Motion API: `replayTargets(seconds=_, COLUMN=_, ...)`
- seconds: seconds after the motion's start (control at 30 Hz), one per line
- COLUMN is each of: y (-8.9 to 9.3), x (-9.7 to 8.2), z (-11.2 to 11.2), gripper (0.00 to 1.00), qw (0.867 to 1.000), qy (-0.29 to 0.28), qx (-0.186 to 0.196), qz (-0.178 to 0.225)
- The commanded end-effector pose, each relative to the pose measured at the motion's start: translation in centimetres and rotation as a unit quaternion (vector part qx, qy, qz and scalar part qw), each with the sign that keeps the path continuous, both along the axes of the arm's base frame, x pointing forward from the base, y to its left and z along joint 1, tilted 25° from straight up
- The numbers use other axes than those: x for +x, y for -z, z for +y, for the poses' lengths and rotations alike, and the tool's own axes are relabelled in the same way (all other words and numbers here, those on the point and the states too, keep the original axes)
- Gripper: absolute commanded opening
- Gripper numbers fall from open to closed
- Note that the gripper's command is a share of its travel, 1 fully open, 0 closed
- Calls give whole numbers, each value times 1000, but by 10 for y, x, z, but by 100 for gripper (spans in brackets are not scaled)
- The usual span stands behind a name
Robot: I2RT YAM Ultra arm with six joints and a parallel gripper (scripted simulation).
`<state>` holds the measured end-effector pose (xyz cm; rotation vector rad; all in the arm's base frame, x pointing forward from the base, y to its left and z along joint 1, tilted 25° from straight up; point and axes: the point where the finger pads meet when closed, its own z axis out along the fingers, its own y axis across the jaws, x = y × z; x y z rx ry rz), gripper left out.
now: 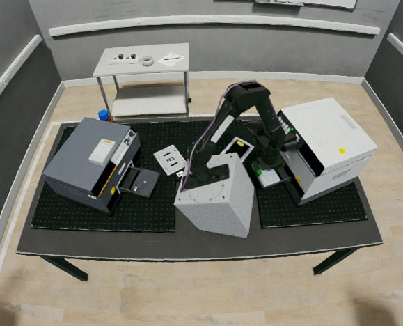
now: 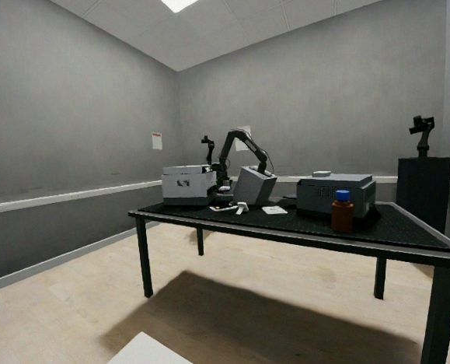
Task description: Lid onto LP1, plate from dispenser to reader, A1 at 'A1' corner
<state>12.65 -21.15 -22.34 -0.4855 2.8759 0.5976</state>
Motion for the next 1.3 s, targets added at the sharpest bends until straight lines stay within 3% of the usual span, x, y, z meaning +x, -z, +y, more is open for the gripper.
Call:
replayTargets(seconds=0.0, y=-2, x=2, z=-3, gripper=100, qw=1000, qy=3, qx=-3, qz=-2)
replayTargets(seconds=0.4, y=-2, x=2, z=-3, gripper=100, qw=1000, qy=3, qx=-3, qz=-2)
replayTargets(seconds=0.8, y=-20, x=2, z=-22, gripper=100, qw=1000, qy=4, qx=-16, qz=-7)
replayTargets(seconds=1.27, y=-35, x=1, z=-28, gripper=100, qw=1000, qy=4, qx=-16, qz=-8)
